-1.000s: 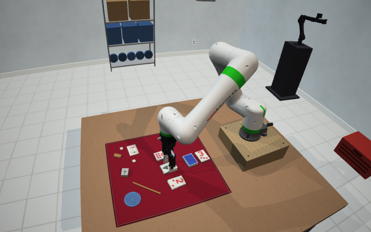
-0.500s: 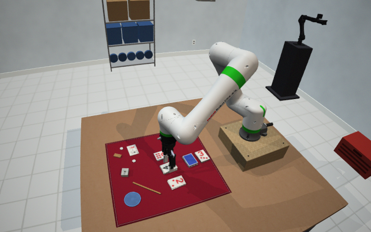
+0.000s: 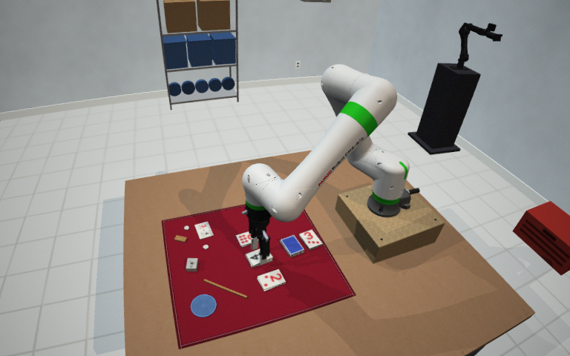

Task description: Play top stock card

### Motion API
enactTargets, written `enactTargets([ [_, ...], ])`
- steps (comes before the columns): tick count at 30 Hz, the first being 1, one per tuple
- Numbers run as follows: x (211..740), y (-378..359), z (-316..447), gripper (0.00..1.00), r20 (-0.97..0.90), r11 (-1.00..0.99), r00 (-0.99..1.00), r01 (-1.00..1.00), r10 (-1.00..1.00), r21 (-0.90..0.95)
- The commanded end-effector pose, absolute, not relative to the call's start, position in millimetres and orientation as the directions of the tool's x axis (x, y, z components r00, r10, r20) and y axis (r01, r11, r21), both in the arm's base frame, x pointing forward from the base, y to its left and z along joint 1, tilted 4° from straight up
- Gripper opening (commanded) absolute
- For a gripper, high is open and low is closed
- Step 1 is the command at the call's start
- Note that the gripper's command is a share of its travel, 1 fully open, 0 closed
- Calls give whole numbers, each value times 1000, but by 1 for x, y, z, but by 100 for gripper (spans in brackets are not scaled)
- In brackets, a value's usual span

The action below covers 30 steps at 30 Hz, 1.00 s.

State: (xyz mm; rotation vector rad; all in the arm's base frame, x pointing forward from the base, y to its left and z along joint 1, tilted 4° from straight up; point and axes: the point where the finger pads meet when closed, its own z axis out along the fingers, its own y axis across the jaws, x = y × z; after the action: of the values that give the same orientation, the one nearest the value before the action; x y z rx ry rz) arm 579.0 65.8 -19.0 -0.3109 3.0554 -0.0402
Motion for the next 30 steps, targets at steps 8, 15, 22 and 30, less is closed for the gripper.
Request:
enactTargets([
  [8, 578, 66, -2, 50, -68, 979, -977, -200, -202, -33],
  [15, 576, 67, 21, 50, -68, 979, -977, -200, -202, -33],
  [22, 574, 67, 56, 50, -68, 979, -977, -200, -202, -33],
  [30, 572, 68, 76, 50, -68, 979, -977, -200, -202, -33],
])
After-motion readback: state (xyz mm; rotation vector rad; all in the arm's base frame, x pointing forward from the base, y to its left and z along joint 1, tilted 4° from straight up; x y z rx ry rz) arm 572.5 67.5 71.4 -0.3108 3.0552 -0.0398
